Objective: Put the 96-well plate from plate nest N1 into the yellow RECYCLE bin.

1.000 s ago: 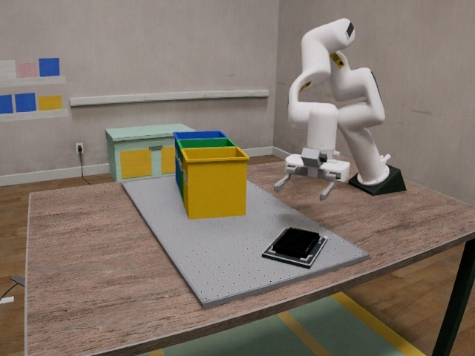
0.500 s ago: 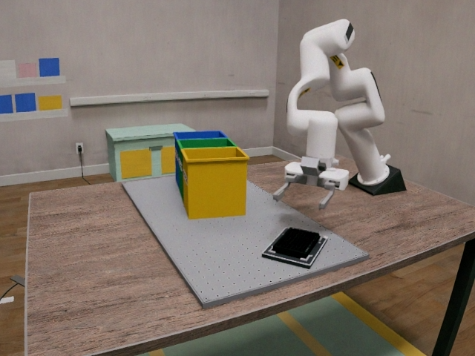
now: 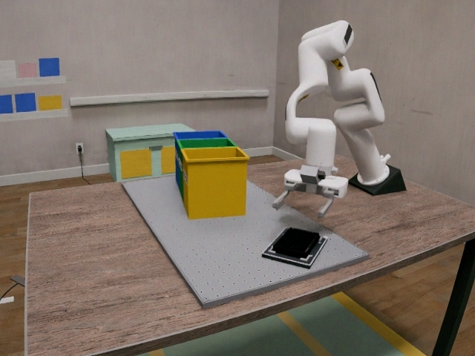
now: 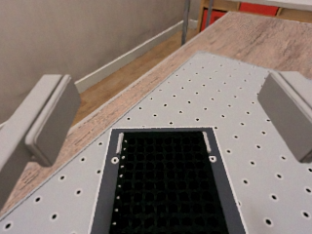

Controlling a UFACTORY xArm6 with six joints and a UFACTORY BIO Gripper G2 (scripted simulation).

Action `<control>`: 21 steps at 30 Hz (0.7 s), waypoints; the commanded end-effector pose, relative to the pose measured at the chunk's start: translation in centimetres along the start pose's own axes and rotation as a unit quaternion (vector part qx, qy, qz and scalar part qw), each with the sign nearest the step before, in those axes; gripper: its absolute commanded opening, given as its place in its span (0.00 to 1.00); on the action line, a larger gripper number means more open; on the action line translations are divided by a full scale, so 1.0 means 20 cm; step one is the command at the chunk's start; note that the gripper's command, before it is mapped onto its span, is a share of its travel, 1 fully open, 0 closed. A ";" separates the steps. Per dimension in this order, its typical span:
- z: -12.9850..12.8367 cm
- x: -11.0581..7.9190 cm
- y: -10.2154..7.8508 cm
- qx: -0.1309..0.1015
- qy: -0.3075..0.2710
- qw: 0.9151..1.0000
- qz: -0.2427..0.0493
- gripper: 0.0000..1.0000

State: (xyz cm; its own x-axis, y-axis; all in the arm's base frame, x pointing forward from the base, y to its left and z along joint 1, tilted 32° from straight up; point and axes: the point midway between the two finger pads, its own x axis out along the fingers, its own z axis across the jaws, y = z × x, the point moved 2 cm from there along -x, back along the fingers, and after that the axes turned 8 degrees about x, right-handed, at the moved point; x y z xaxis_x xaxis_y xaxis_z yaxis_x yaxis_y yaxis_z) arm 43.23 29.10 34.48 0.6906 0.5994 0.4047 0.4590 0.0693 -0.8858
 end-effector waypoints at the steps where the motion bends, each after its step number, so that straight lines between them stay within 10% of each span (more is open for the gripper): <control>1: -0.01 0.01 0.03 0.000 0.000 1.000 -0.002 0.37; 21: -0.02 0.01 0.16 0.000 0.000 1.000 -0.002 0.37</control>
State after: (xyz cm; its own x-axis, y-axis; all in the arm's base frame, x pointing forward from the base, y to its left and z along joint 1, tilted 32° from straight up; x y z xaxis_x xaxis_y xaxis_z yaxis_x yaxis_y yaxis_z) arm 44.86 28.96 31.86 0.6910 0.5995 0.4038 0.4581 0.0689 -0.8862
